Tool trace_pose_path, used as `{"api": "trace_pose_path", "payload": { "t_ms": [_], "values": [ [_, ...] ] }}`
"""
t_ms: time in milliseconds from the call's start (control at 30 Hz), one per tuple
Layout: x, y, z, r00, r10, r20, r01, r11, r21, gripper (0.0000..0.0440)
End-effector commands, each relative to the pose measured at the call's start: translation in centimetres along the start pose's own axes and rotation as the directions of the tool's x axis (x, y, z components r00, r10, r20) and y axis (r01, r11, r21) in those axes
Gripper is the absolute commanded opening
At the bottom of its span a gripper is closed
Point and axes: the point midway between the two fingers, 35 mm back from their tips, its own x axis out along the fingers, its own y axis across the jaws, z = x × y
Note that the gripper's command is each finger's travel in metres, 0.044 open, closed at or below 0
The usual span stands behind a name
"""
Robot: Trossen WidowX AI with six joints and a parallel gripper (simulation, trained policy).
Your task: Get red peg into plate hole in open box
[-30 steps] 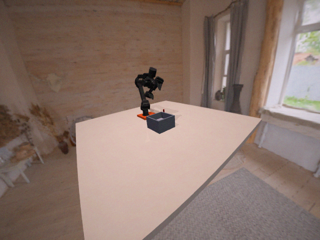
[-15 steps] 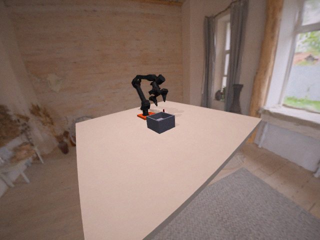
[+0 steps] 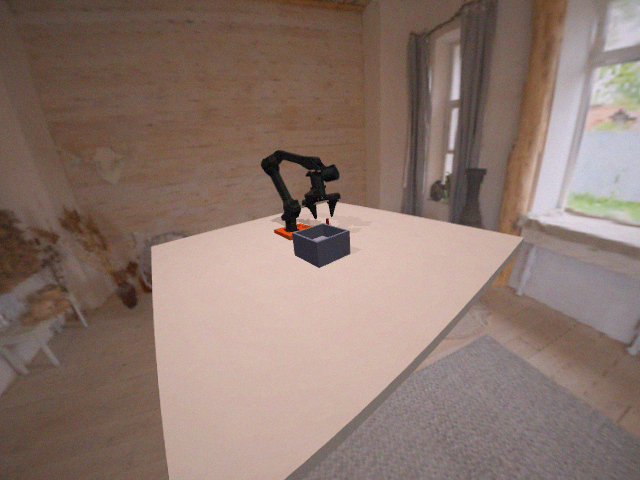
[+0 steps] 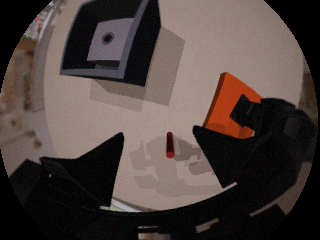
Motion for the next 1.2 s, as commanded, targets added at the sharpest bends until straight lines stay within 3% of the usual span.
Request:
{"api": "trace_pose_path", "payload": {
  "t_ms": [0, 467, 967, 1033, 1167],
  "values": [
    [1.0, -0.5, -0.9, 1.000, -0.017, -0.021, 0.017, 1.000, -0.015, 0.0440],
    [6.3, -1.5, -4.1, 0.995, 0.011, -0.098, -0.015, 0.999, -0.041, 0.0422],
    [7.1, -2.1, -5.1, 0.980, -0.027, -0.196, 0.018, 0.999, -0.043, 0.0054],
    [7.1, -2.1, -5.1, 0.978, -0.032, -0.207, 0.024, 0.999, -0.040, 0.0021],
    [6.2, -1.0, -4.7, 0.983, 0.006, -0.186, -0.017, 0.998, -0.060, 0.0010]
  ]
}}
